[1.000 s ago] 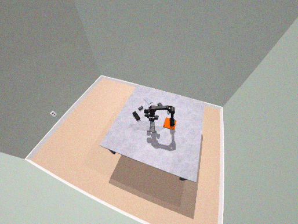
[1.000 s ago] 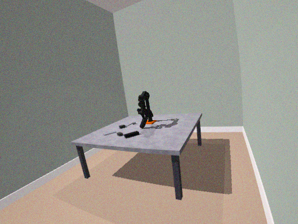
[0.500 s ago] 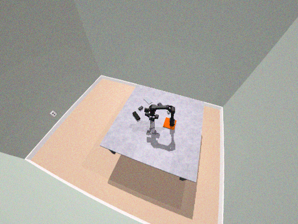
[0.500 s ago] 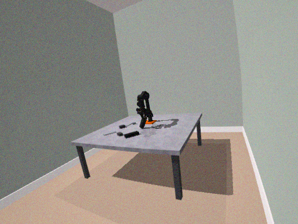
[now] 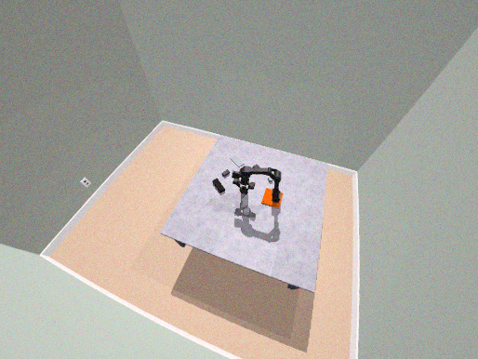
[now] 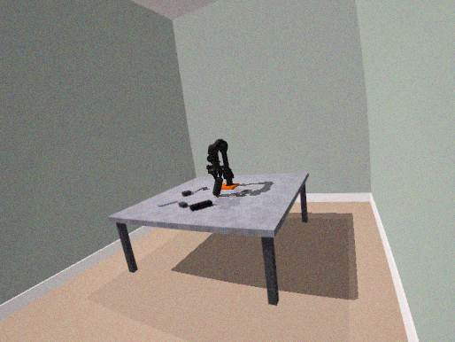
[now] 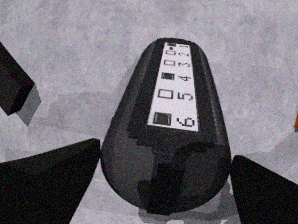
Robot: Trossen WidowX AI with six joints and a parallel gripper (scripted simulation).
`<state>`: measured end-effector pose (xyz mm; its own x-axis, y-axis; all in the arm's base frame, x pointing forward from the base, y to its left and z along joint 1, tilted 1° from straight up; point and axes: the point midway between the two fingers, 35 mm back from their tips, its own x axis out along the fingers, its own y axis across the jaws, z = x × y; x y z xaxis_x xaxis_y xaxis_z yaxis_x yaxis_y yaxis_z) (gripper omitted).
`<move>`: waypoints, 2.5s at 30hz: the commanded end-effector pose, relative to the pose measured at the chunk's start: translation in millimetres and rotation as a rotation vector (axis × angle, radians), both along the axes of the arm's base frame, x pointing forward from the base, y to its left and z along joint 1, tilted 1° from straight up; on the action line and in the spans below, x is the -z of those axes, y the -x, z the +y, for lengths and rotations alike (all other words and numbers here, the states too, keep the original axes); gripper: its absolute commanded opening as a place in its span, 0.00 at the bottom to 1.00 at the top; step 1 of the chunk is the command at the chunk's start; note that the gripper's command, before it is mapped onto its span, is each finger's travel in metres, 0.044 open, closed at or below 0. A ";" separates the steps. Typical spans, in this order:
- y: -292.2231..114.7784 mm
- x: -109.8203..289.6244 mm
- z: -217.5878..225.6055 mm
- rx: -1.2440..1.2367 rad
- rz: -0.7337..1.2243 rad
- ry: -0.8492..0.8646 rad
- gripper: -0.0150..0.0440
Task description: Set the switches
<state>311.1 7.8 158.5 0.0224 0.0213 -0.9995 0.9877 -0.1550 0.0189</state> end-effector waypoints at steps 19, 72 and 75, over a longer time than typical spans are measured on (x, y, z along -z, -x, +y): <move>2.9 -0.4 -16.8 0.001 0.006 0.010 0.83; 7.3 -2.2 -52.0 0.001 0.006 0.013 0.83; 7.7 -2.0 -54.4 0.001 0.006 0.013 0.83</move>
